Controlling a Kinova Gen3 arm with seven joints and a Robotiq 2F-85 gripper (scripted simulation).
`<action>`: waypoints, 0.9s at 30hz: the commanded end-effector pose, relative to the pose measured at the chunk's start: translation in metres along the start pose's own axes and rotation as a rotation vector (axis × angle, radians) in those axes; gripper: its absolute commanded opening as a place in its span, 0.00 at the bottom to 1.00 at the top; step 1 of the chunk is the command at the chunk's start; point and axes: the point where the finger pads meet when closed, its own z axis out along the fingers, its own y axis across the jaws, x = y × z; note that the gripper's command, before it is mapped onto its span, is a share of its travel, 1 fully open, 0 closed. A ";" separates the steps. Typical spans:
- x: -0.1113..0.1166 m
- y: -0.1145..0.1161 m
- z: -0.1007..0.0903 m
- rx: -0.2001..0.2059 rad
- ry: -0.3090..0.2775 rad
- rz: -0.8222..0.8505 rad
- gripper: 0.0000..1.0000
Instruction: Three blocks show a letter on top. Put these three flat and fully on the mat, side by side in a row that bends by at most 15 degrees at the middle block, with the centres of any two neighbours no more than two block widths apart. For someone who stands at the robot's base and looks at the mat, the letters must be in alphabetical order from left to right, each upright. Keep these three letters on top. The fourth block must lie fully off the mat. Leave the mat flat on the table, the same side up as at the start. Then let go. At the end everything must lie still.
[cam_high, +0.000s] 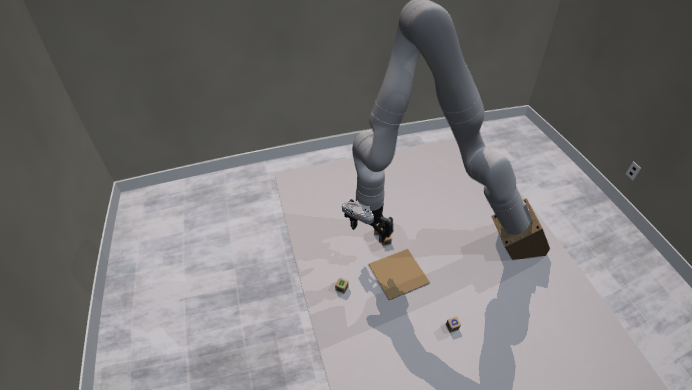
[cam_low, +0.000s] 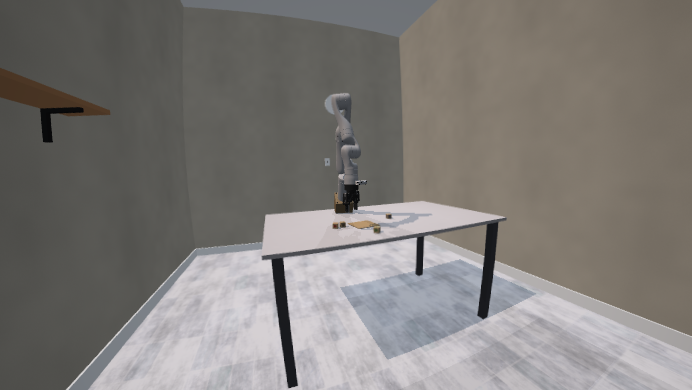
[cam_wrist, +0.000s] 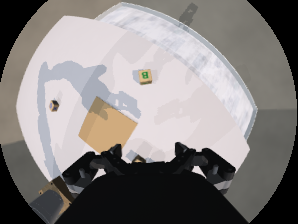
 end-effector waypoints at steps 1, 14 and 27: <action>0.006 0.004 0.001 -0.003 -0.003 0.054 1.00; 0.037 0.008 0.001 -0.005 -0.003 0.370 1.00; 0.068 0.008 0.001 -0.004 -0.001 0.682 1.00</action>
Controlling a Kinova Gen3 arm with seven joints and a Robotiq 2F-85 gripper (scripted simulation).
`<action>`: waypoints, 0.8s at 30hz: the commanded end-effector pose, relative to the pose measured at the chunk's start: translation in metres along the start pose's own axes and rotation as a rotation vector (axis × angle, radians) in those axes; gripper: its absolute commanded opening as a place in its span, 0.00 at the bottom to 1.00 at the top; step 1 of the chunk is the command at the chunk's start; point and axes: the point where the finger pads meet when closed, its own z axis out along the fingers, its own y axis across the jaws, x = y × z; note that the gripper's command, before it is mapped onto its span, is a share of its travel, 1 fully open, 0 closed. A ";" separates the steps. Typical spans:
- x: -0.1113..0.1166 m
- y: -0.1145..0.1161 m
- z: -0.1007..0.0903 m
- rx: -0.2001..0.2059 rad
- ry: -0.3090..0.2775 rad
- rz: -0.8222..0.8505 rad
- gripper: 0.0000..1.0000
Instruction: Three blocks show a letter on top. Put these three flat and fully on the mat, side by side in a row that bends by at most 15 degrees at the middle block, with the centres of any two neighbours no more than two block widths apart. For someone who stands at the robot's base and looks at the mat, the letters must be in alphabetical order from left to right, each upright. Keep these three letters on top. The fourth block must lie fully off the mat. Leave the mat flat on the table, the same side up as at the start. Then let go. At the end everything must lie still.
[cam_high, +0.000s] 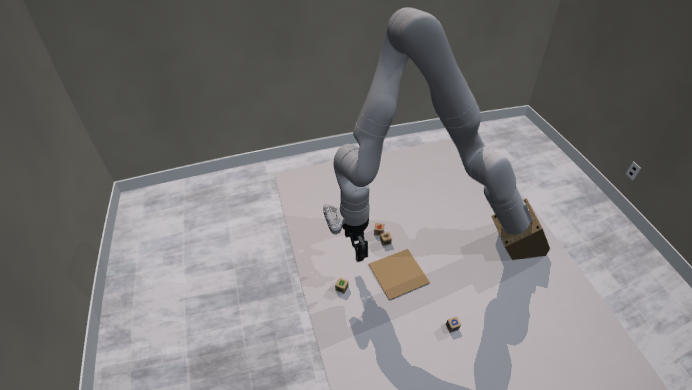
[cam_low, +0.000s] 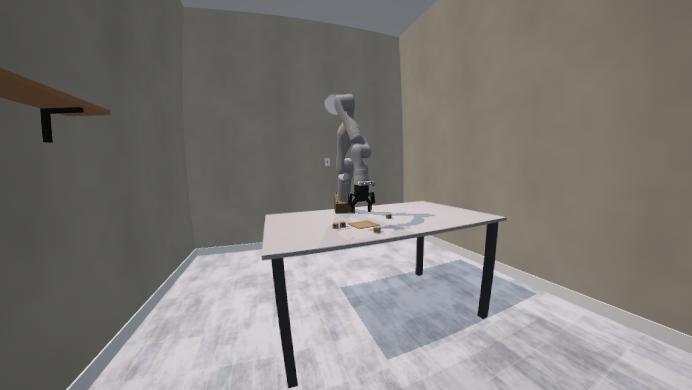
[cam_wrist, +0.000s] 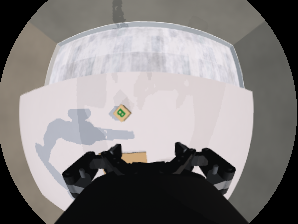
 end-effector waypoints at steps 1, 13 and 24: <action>0.006 -0.004 0.001 0.001 0.001 0.047 1.00; 0.028 -0.024 0.000 0.006 0.002 0.345 1.00; 0.041 -0.037 -0.001 0.011 0.002 0.524 1.00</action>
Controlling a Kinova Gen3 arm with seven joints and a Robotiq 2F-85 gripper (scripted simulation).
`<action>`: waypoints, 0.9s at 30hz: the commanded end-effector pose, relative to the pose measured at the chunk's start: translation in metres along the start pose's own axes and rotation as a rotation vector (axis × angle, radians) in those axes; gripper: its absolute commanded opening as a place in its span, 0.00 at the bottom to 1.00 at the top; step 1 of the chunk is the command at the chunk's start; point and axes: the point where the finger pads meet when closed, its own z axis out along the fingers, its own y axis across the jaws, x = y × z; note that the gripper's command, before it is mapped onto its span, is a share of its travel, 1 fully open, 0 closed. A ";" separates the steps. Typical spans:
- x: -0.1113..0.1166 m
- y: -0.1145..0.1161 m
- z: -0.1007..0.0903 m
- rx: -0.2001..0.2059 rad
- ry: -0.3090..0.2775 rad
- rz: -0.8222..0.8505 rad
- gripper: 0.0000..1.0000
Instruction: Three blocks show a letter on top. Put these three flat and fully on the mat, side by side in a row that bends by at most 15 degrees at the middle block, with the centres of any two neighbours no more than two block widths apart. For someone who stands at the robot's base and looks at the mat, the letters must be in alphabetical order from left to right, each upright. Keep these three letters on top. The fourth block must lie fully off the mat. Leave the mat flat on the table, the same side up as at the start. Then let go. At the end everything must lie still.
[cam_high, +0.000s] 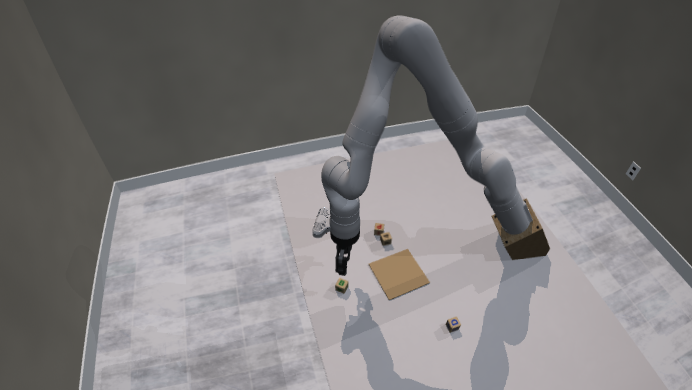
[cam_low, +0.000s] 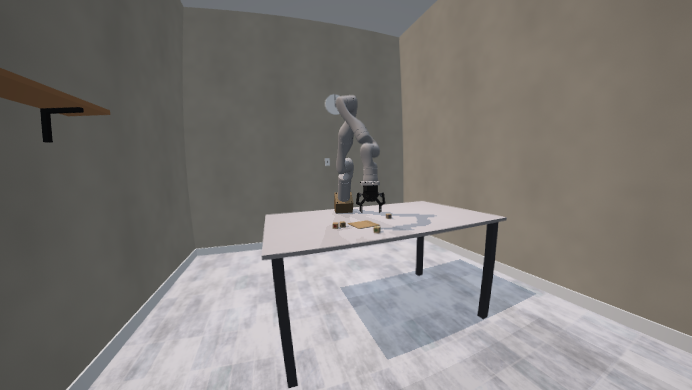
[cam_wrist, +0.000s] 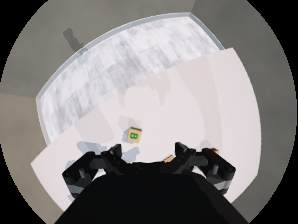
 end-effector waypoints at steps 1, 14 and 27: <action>0.001 -0.006 0.000 0.003 0.000 0.029 1.00; 0.005 -0.021 -0.001 0.008 -0.002 0.177 1.00; 0.006 -0.028 -0.001 0.010 -0.003 0.253 1.00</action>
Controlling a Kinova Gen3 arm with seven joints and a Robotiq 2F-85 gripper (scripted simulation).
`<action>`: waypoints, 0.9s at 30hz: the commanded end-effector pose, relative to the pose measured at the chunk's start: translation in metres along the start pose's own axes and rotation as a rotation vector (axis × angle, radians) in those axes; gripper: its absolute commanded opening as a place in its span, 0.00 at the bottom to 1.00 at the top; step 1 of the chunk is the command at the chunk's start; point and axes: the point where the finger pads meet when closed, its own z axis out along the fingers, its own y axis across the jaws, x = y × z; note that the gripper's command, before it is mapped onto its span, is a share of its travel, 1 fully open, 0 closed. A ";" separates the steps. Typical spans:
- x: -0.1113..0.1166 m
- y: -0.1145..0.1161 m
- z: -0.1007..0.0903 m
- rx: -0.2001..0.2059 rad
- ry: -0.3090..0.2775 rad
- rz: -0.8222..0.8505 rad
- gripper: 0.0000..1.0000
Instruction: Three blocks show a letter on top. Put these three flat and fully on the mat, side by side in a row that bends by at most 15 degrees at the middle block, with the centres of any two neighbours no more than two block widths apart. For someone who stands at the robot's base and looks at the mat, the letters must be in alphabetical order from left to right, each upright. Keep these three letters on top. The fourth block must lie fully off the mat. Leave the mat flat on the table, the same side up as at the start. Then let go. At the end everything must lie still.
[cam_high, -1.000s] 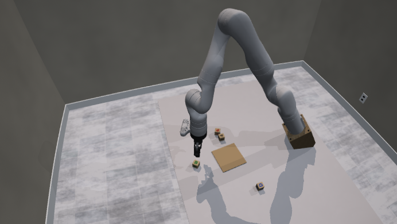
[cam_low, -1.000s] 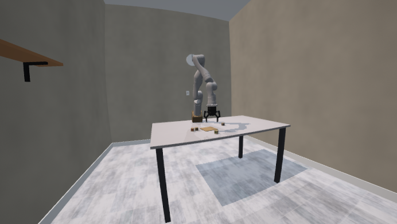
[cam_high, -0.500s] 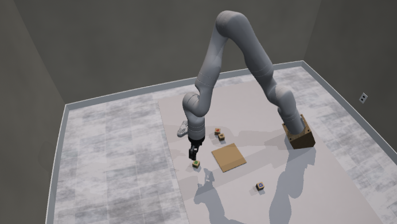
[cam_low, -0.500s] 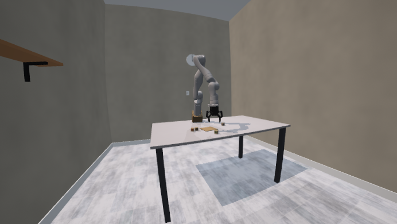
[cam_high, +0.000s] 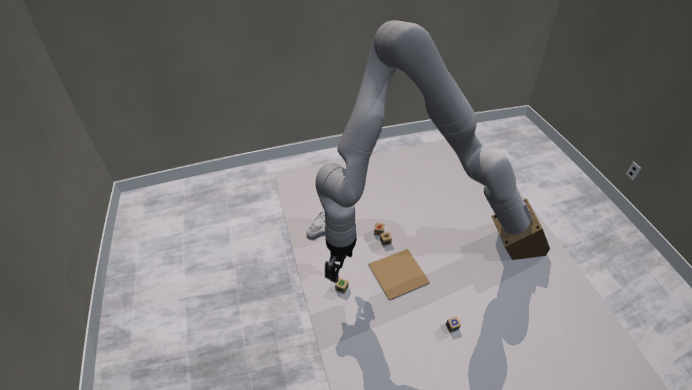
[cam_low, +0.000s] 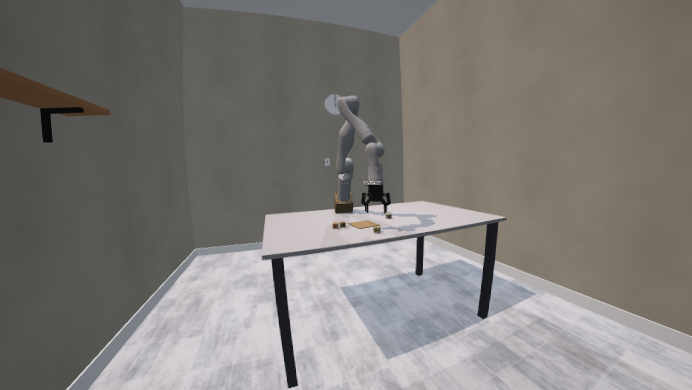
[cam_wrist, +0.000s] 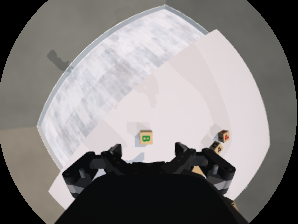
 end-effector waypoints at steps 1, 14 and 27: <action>0.000 -0.002 0.000 0.002 0.000 0.007 1.00; 0.000 -0.003 -0.001 0.002 0.000 0.024 1.00; 0.000 -0.003 -0.001 0.002 0.000 0.024 0.67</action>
